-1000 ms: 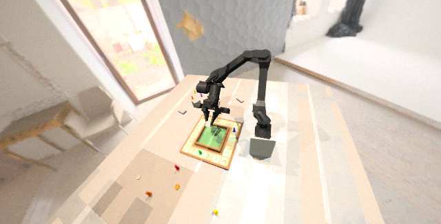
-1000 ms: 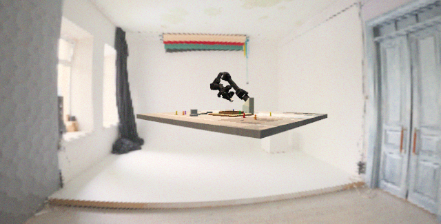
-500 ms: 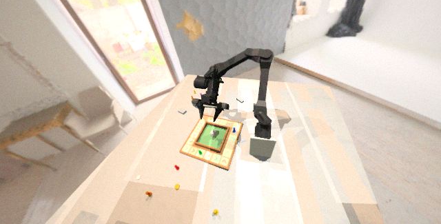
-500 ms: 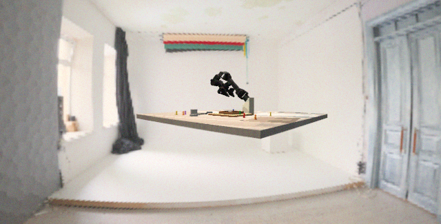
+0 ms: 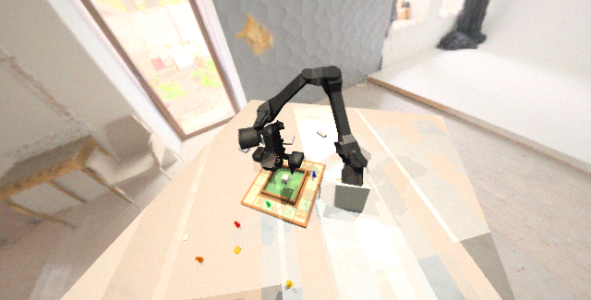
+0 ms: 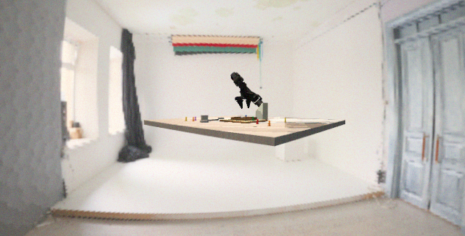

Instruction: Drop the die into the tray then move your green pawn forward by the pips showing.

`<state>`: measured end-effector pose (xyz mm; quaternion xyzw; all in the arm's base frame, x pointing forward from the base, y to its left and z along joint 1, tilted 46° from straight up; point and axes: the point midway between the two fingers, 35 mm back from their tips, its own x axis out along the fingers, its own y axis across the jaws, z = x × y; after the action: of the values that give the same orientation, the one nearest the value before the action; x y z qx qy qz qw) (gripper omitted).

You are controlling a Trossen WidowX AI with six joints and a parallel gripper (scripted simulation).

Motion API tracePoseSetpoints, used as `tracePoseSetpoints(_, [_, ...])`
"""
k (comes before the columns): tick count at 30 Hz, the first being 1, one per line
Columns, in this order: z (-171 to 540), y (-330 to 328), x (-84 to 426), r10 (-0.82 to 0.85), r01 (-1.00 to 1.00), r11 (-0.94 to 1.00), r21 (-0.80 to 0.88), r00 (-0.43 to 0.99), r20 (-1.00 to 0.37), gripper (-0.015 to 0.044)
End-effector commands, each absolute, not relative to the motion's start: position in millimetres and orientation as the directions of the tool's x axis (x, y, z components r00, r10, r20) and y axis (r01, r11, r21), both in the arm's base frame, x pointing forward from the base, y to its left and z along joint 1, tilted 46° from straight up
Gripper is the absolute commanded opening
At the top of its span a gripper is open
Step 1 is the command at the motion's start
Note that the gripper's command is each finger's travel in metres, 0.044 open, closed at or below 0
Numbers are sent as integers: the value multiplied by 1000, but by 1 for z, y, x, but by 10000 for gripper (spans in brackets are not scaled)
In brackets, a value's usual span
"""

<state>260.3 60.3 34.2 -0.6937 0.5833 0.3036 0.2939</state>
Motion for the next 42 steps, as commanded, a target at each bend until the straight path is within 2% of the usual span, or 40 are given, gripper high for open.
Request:
tracePoseSetpoints(1, [33, 60, 263, -628, -991, -97, -95, 135, -767, 387])
tracePoseSetpoints(4, [21, 71, 270, -638, -964, 86, -251, 141, -757, 309])
tracePoseSetpoints(8, [1, 86, 278, -651, -828, 328, -454, 150, -744, 204])
tracePoseSetpoints(14, [-33, 106, 285, -671, -446, 603, -662, 167, -723, 200])
tracePoseSetpoints(19, [-59, 120, 288, -684, -92, 704, -705, 181, -707, 200])
tracePoseSetpoints(42, [-73, 107, 292, -685, -78, 705, -705, 182, -706, 200])
